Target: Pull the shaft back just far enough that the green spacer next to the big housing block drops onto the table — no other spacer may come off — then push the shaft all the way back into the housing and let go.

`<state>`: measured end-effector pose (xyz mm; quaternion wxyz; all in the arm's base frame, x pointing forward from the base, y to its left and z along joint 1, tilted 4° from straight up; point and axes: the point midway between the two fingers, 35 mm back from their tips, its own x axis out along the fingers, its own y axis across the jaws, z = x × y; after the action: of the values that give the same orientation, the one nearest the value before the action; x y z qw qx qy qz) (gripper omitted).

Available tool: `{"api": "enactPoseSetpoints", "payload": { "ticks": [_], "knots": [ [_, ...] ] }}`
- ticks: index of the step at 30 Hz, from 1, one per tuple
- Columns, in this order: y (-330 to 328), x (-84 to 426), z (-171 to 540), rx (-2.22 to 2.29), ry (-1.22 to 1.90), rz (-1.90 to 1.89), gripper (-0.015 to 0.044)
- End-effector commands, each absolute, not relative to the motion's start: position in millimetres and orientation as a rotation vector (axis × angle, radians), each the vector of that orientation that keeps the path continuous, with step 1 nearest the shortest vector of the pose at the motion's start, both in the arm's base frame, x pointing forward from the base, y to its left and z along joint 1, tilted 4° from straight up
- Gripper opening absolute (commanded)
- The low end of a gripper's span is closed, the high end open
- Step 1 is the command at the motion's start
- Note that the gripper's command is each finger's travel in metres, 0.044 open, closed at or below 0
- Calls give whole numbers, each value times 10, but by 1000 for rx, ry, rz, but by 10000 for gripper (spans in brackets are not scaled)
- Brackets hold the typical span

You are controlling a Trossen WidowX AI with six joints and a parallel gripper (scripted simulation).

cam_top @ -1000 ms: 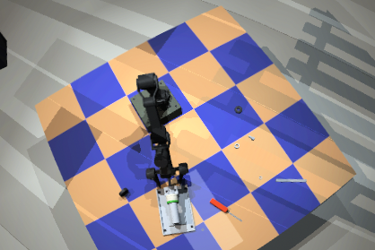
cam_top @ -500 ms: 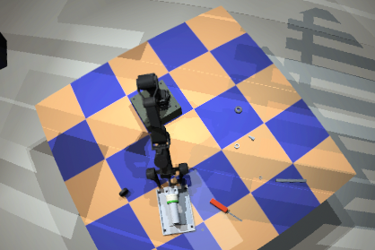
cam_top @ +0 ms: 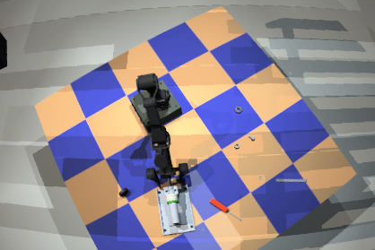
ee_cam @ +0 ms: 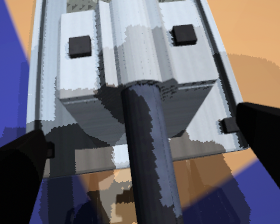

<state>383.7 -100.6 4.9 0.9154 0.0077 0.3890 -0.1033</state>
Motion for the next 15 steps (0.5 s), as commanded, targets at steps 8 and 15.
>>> {"api": "enactPoseSetpoints", "payload": {
  "ticks": [8,15],
  "knots": [
    [-1003,3832,21,18,805,-214,440],
    [-1004,3836,36,16,803,-212,335]
  ]
}}
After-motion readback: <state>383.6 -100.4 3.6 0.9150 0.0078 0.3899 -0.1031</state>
